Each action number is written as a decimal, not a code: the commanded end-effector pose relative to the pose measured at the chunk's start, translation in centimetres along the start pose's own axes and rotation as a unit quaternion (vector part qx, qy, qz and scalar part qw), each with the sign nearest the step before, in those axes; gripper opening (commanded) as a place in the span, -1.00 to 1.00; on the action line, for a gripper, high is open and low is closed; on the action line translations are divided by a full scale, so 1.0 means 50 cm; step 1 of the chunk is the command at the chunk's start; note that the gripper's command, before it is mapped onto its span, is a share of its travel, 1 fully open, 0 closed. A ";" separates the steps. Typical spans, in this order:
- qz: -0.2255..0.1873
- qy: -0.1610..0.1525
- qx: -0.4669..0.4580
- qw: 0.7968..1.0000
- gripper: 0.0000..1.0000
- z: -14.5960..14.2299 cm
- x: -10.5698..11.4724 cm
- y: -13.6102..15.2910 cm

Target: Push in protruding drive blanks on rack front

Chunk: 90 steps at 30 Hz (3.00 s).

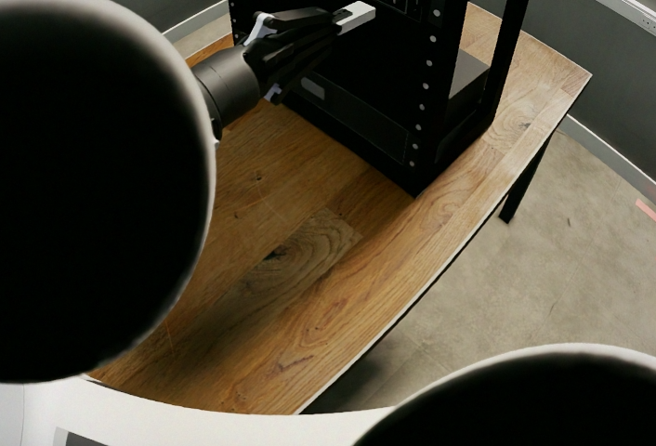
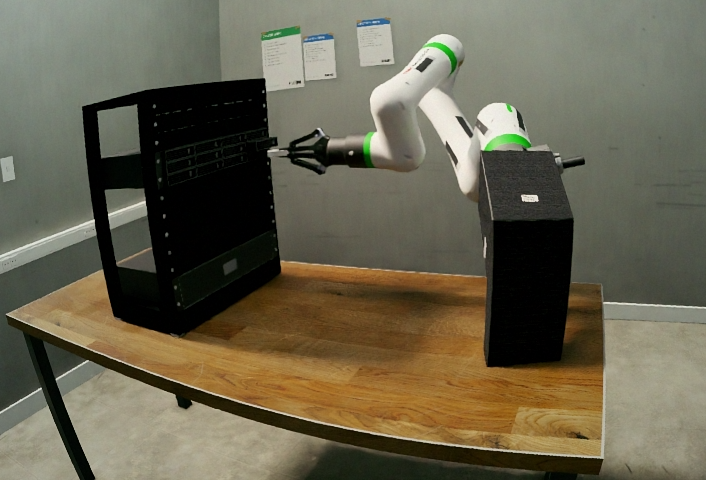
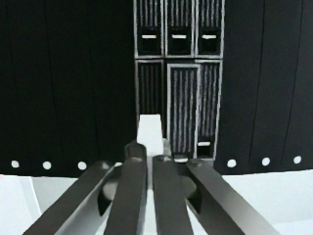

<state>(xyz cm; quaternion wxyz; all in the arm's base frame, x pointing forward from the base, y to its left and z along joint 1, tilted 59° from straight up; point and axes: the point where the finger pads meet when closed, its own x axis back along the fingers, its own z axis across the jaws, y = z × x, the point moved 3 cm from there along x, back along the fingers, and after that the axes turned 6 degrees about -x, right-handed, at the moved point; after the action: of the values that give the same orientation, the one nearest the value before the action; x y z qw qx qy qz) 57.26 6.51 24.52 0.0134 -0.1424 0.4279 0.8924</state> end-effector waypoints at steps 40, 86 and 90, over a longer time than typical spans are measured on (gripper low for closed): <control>0.000 0.001 0.000 1.000 -0.80 0.001 -0.040 0.000; 0.000 0.001 0.000 1.000 -0.80 0.002 -0.068 0.000; 0.000 0.001 0.000 1.000 -0.80 0.002 -0.072 0.000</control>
<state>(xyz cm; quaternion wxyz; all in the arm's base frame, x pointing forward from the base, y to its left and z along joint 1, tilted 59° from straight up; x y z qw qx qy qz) 60.56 6.84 25.44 0.0134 -0.1423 0.4279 0.8925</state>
